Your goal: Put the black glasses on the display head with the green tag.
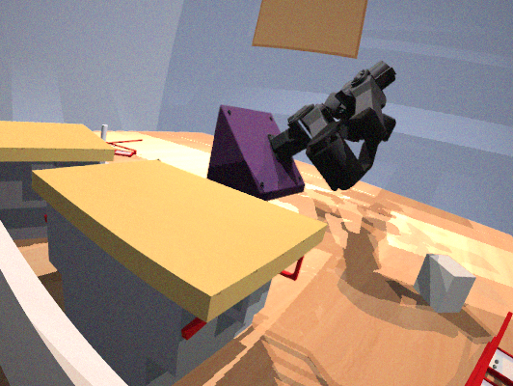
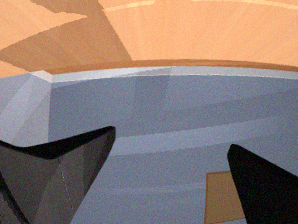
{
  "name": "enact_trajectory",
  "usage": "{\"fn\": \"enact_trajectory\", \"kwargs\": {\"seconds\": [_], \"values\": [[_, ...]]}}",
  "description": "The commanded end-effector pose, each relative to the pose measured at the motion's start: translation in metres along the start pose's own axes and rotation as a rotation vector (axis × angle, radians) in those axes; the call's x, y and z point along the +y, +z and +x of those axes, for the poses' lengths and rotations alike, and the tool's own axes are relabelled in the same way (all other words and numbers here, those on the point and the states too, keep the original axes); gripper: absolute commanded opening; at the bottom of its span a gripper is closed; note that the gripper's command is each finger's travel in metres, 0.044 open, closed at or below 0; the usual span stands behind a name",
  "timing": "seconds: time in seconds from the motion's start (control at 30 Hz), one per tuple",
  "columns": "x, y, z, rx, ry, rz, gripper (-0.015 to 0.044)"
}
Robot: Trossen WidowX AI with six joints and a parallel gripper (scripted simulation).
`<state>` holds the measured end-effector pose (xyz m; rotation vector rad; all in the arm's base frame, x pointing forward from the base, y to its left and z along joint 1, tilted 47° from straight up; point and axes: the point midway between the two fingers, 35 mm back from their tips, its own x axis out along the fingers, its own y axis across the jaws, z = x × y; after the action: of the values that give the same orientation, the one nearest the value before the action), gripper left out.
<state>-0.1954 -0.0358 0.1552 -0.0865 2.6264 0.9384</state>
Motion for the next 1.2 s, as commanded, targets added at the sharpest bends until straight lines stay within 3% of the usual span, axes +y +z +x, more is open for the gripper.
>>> {"fn": "enact_trajectory", "kwargs": {"seconds": [0.0, 0.23, 0.3, 0.5, 0.53, 0.73, 1.0, 1.17], "values": [[0.000, 0.000, 0.000, 0.000, 0.000, 0.000, 0.0426], [0.000, 0.000, 0.000, 0.000, 0.000, 0.000, 0.0440], [-0.008, -0.003, 0.000, 0.002, -0.044, -0.094, 0.0387], [-0.080, -0.027, -0.017, 0.157, -0.408, -0.909, 0.0230], [-0.092, -0.030, -0.023, 0.211, -0.463, -1.045, 0.0204], [-0.164, -0.039, -0.073, 0.666, -0.716, -1.827, 0.0200], [-0.214, -0.022, -0.134, 1.226, -0.827, -2.407, 0.0200], [-0.238, 0.003, -0.181, 1.730, -0.828, -2.728, 0.0200]]}}
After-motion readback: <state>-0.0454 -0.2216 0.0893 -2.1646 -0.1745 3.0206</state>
